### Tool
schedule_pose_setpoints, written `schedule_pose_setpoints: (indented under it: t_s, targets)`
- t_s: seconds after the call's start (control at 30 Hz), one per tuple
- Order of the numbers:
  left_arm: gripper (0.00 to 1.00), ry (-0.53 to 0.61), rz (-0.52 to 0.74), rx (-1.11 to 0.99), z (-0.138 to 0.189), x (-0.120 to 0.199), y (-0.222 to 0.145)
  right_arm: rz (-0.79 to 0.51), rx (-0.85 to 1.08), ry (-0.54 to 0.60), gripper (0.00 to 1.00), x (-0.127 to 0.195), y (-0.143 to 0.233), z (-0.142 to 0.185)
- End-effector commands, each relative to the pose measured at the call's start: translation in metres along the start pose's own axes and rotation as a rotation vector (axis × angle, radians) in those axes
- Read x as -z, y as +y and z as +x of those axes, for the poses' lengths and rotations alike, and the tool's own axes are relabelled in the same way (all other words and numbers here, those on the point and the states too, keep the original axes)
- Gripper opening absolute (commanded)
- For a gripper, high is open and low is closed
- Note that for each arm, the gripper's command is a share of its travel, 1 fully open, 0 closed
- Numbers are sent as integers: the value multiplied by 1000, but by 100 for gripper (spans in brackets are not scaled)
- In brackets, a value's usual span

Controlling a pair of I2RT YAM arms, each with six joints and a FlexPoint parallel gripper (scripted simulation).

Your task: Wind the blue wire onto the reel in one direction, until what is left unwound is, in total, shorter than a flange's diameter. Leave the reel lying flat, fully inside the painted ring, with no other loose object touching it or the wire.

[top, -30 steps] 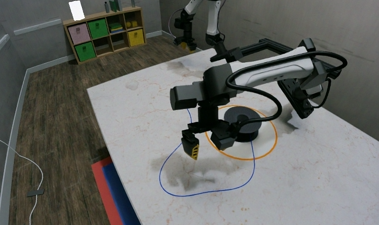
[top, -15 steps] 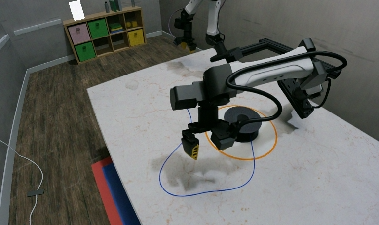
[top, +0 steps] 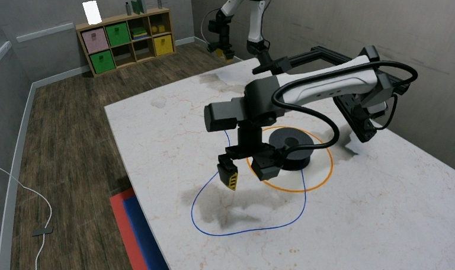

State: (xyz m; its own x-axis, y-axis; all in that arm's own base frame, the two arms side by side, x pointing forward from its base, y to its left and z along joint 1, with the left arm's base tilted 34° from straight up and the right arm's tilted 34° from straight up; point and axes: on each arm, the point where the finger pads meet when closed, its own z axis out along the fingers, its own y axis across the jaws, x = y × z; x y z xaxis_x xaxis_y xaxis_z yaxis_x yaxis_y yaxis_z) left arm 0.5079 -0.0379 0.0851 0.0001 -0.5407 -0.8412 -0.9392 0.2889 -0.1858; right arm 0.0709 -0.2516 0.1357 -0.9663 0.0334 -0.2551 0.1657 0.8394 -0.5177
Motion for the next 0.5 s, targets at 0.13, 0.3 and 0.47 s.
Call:
schedule_pose_setpoints:
  t_s: [0.13,0.3,0.47]
  targets:
    - [100,88,82,-5,-50,39,-13,74,-95,-24,100,26,-33,-13]
    - [100,150,144,-39,-77,64,-18,130,-169,-50,100,49,-56,-23]
    - [100,188,194,-65,-97,81,-19,169,-220,-71,100,66,-71,-29]
